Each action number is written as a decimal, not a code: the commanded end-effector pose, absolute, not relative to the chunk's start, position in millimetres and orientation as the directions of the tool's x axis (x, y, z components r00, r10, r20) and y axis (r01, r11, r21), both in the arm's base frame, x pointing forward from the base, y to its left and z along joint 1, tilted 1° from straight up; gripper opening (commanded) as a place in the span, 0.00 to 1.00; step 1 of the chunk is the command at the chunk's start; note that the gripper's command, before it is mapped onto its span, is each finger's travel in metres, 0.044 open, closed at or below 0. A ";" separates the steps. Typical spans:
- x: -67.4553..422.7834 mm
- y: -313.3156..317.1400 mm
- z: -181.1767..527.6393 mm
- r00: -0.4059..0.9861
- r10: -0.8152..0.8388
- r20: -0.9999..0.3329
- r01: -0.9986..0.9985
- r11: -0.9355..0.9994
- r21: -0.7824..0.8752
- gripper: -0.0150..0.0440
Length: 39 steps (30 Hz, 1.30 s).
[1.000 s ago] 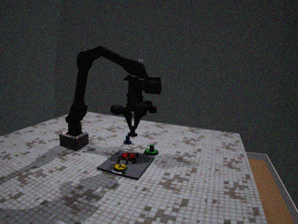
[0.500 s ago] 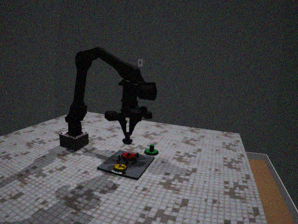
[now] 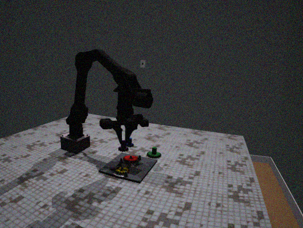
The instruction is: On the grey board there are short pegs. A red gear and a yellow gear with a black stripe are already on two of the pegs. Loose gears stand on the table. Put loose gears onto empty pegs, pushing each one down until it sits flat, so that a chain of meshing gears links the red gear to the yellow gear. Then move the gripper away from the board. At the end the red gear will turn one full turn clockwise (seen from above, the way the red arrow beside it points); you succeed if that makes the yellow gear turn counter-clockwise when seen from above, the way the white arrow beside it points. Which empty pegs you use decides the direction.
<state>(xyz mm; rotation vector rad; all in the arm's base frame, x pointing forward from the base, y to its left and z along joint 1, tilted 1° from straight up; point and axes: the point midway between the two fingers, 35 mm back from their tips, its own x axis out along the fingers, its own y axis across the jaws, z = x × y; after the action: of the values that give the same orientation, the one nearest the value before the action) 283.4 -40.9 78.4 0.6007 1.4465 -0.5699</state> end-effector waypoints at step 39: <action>279.5 -49.4 57.3 0.048 0.007 -0.999 0.503 0.864 0.031 0.25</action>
<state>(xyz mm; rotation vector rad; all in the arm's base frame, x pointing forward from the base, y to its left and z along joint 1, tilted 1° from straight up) 280.7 -50.3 65.0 0.4591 1.4686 -0.4333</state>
